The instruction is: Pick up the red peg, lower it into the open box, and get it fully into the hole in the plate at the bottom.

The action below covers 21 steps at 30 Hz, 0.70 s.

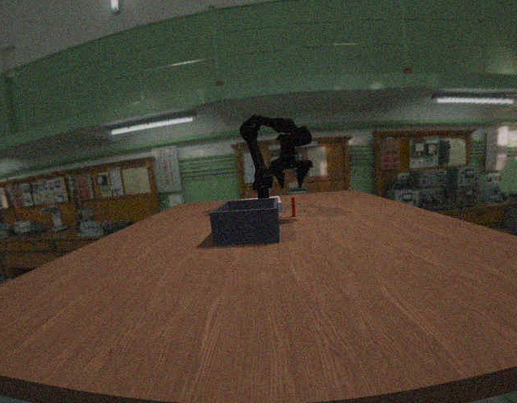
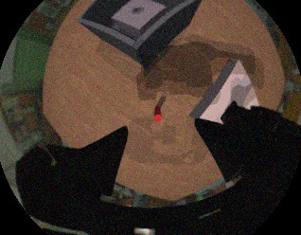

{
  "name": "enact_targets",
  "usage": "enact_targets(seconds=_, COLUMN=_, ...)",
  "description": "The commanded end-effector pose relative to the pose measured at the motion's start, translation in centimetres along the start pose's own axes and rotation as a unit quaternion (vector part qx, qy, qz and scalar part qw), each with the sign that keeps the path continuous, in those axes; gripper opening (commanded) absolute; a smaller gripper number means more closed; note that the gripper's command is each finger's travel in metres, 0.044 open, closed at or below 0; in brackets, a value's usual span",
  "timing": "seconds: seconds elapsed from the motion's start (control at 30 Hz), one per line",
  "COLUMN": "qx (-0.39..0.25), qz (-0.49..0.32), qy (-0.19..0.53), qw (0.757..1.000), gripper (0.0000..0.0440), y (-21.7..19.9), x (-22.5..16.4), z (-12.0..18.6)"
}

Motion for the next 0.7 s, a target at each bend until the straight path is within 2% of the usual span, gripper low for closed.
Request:
enact_targets(seconds=0.0, qx=-0.026, qz=0.012, qy=0.009, qw=1.000, gripper=0.0440, y=0.6, x=-0.3, z=-2.0)
enact_targets(seconds=0.53, qx=-0.046, qz=0.031, qy=0.005, qw=0.998, gripper=0.0438, y=1.4, x=-0.9, z=-8.4)
enact_targets(seconds=0.6, qx=-0.048, qz=0.034, qy=0.004, qw=0.998, gripper=0.0423, y=1.4, x=-0.9, z=-9.0)
enact_targets(seconds=0.67, qx=-0.052, qz=0.036, qy=0.003, qw=0.998, gripper=0.0383, y=1.3, x=-0.9, z=-9.7)
Point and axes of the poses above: the point midway between the two fingers, 35 mm back from their tips, its own z axis back along the fingers, its own y axis across the jaws, x = y × z, the point moved 10 cm from there along z, back along the fingers, and after that the axes turned 14 degrees about -z, right-handed, at the moved point
